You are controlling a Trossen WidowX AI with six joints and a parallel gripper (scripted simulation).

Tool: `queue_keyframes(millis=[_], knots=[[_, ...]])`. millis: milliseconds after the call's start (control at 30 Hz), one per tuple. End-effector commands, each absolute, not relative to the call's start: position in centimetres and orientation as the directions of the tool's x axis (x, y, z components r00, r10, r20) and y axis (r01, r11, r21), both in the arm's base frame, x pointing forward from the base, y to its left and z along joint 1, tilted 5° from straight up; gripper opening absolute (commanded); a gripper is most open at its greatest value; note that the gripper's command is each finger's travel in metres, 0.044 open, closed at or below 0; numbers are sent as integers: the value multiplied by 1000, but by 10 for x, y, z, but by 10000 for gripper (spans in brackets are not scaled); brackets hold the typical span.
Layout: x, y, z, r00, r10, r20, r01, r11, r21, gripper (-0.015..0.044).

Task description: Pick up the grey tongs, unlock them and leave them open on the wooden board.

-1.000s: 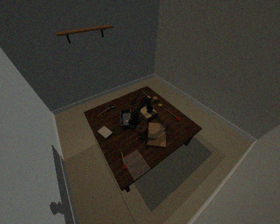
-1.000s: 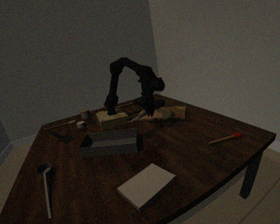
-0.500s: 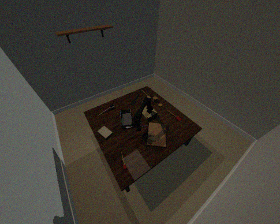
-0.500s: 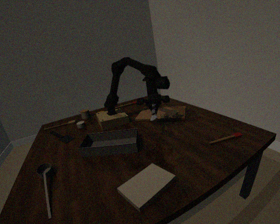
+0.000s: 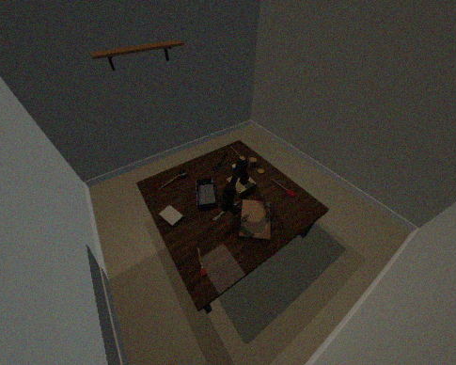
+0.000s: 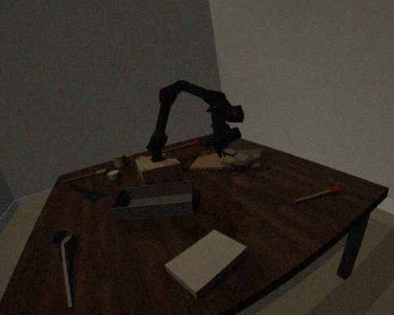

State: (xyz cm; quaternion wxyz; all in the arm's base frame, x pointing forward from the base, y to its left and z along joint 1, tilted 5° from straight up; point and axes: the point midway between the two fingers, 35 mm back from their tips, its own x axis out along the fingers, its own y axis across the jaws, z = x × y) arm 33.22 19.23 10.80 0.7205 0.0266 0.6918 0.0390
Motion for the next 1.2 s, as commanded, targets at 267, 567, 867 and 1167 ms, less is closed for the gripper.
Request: queue_keyframes(millis=[267, 567, 867, 1167], knots=[[321, 221, 114, 51, 98, -994, -483, 873, 62, -150], [308, 242, 115, 50, 101, -994, -771, 636, 26, -150], [294, 261, 117, 49, 102, -994, -950, 310, -15, -150], [279, 280, 118, 47, 105, -993, -997, -58, -54, -150]])
